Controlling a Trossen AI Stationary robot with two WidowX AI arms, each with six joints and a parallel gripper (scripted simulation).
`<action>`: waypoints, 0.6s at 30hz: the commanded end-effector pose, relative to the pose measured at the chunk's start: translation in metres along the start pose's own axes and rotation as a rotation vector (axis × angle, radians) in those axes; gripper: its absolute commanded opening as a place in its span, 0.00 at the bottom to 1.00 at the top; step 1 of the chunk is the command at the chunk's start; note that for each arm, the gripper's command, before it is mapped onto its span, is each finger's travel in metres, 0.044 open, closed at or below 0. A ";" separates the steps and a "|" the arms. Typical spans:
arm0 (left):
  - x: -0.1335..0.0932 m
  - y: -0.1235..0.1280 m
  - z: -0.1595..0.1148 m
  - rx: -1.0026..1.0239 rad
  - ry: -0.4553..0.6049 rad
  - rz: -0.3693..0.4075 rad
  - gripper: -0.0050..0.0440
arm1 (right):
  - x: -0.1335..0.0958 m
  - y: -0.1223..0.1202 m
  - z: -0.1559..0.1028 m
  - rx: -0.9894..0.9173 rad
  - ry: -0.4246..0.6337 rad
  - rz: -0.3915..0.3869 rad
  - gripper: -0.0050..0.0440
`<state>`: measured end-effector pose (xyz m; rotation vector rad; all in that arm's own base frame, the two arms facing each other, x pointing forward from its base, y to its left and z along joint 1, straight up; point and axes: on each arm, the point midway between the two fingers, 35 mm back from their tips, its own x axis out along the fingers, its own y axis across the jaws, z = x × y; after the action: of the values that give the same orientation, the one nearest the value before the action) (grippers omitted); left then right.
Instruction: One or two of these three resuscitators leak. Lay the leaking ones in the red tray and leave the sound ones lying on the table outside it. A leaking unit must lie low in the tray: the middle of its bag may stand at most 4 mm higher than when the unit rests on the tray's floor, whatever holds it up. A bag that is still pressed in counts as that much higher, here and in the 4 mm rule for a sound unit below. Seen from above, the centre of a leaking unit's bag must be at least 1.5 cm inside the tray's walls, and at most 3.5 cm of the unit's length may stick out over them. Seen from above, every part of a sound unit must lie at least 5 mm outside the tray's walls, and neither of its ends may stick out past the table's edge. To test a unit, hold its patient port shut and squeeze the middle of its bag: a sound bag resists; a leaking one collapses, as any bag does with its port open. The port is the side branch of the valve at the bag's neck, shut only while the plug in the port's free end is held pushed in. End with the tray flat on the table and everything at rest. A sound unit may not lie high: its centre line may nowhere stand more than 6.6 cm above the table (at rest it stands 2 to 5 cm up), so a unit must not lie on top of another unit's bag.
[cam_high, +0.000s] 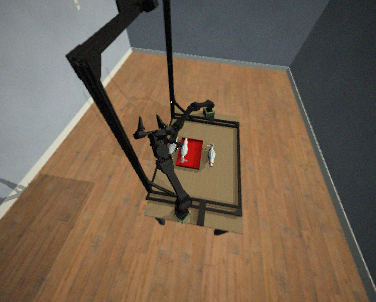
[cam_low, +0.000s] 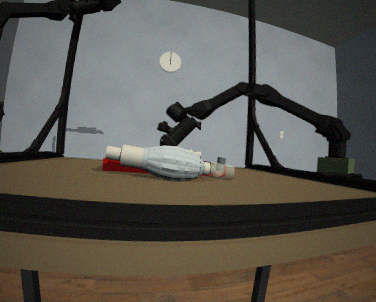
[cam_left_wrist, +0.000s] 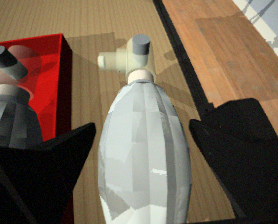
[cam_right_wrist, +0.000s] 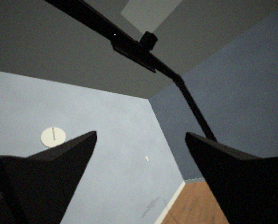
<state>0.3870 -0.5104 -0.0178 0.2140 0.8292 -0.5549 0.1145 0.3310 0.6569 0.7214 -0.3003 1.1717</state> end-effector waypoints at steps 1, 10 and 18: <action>0.000 -0.001 0.000 0.000 -0.002 -0.002 1.00 | 0.002 -0.012 -0.028 0.004 0.082 -0.046 1.00; 0.000 -0.001 0.000 0.000 -0.002 -0.002 1.00 | -0.015 -0.066 -0.154 0.023 0.446 -0.276 1.00; -0.001 -0.001 0.001 0.000 -0.003 -0.003 1.00 | -0.022 -0.076 -0.175 0.019 0.507 -0.316 1.00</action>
<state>0.3863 -0.5110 -0.0176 0.2144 0.8288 -0.5564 0.1461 0.4069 0.5142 0.4874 0.1728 1.0455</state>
